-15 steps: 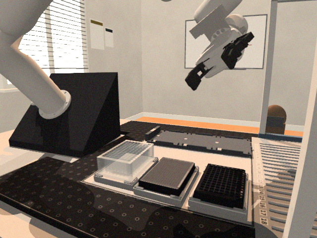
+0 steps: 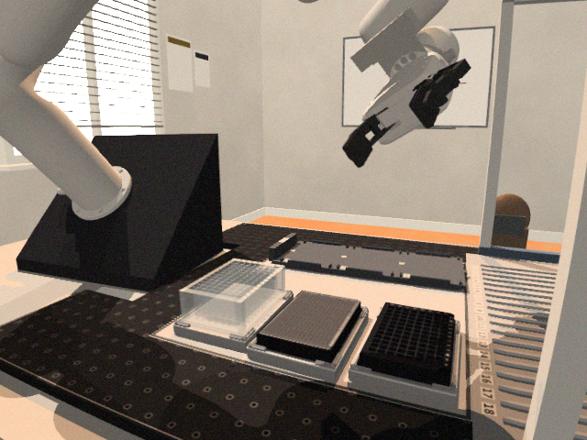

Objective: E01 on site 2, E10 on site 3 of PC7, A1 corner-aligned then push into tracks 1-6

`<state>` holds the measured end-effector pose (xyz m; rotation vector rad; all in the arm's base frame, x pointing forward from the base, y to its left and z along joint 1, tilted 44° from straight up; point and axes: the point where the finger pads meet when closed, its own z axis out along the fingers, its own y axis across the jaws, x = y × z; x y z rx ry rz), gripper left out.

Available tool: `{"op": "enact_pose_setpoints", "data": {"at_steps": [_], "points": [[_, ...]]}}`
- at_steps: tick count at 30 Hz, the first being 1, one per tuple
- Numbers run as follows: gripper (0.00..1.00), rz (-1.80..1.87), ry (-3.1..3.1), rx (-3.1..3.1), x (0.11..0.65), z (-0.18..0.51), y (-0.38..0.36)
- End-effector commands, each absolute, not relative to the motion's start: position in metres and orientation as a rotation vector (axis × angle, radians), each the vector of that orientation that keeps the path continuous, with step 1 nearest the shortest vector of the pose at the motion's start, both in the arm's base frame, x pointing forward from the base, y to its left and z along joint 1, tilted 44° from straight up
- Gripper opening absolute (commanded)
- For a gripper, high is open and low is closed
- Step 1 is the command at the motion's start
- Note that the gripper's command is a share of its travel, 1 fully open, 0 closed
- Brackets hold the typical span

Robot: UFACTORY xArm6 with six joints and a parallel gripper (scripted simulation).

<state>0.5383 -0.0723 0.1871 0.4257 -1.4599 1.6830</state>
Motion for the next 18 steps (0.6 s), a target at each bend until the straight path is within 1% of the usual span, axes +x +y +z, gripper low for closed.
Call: {"op": "enact_pose_setpoints", "data": {"at_steps": [1, 18], "points": [[1.00, 1.685, -1.463, 0.425, 0.539, 0.189, -0.071], [1.00, 1.266, -1.335, 0.804, 0.541, 0.184, -0.099]]}}
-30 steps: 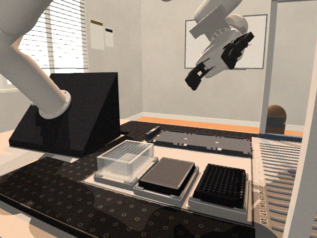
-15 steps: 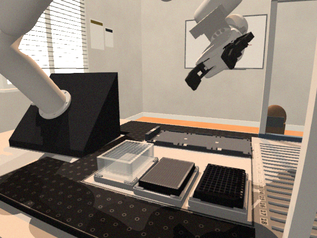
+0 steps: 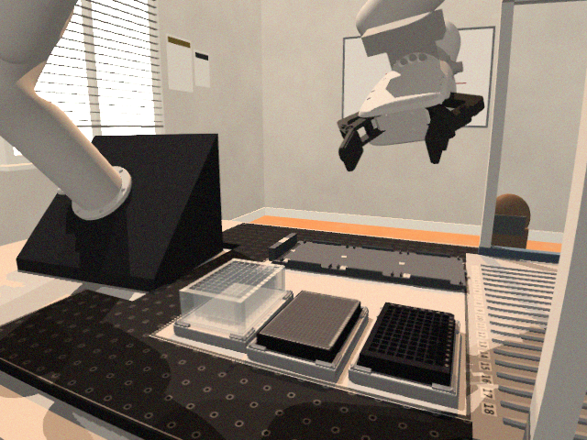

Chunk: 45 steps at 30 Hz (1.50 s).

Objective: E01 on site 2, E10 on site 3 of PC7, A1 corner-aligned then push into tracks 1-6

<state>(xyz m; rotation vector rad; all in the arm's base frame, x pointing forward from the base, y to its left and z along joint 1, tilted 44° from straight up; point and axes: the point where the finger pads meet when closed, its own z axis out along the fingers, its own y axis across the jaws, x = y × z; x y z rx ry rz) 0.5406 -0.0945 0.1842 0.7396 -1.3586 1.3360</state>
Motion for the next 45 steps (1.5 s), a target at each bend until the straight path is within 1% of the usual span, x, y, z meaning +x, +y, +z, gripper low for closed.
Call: {"op": "enact_pose_setpoints", "data": {"at_steps": [1, 16, 18, 33, 35, 45], "points": [[1.00, 1.266, -1.335, 0.804, 0.541, 0.184, -0.099], [1.00, 0.858, -1.134, 1.155, 0.539, 0.179, -0.118], [1.00, 0.858, -1.134, 1.155, 0.539, 0.179, -0.118], [1.00, 0.470, -0.860, 1.473, 0.532, 0.172, -0.134], [1.00, 0.470, -0.860, 1.473, 0.532, 0.172, -0.134], [1.00, 0.229, -0.634, 1.662, 0.526, 0.166, -0.144]]}}
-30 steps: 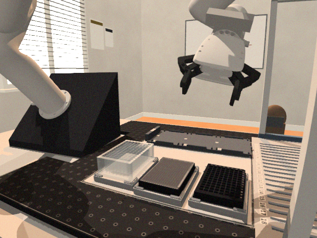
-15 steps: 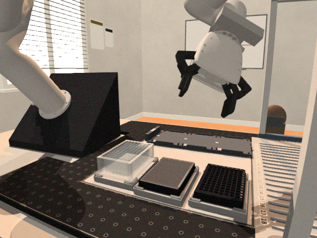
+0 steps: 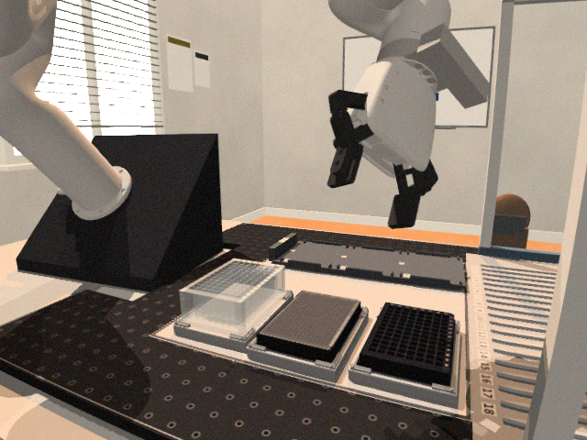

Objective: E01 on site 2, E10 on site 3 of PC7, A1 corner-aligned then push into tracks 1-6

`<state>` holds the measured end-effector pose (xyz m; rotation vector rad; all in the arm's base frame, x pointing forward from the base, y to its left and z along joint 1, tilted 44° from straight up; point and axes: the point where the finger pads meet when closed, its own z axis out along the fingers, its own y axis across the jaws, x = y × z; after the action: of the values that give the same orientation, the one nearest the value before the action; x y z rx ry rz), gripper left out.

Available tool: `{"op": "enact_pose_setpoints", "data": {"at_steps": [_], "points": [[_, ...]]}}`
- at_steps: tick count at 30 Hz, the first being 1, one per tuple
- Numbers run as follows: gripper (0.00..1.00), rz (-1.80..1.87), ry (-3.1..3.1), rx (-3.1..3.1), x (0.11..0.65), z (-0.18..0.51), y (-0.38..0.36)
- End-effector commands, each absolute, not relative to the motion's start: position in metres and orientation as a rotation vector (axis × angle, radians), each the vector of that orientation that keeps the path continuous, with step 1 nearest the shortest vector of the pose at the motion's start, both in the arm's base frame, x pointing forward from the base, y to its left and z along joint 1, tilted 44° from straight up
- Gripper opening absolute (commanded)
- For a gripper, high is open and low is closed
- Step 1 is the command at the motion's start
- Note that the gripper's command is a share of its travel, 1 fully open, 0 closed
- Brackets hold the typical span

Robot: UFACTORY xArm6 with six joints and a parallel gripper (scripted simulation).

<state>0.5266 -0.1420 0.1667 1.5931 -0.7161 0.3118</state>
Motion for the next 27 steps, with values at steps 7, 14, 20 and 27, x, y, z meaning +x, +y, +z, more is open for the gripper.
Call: {"op": "enact_pose_setpoints", "data": {"at_steps": [7, 14, 20, 27], "points": [[1.00, 0.116, -0.510, 1.747, 0.522, 0.164, -0.147], [1.00, -0.035, -0.318, 1.856, 0.515, 0.160, -0.152], [1.00, -0.155, -0.143, 1.936, 0.510, 0.157, -0.154], [1.00, -0.248, 0.017, 1.993, 0.505, 0.155, -0.156]]}}
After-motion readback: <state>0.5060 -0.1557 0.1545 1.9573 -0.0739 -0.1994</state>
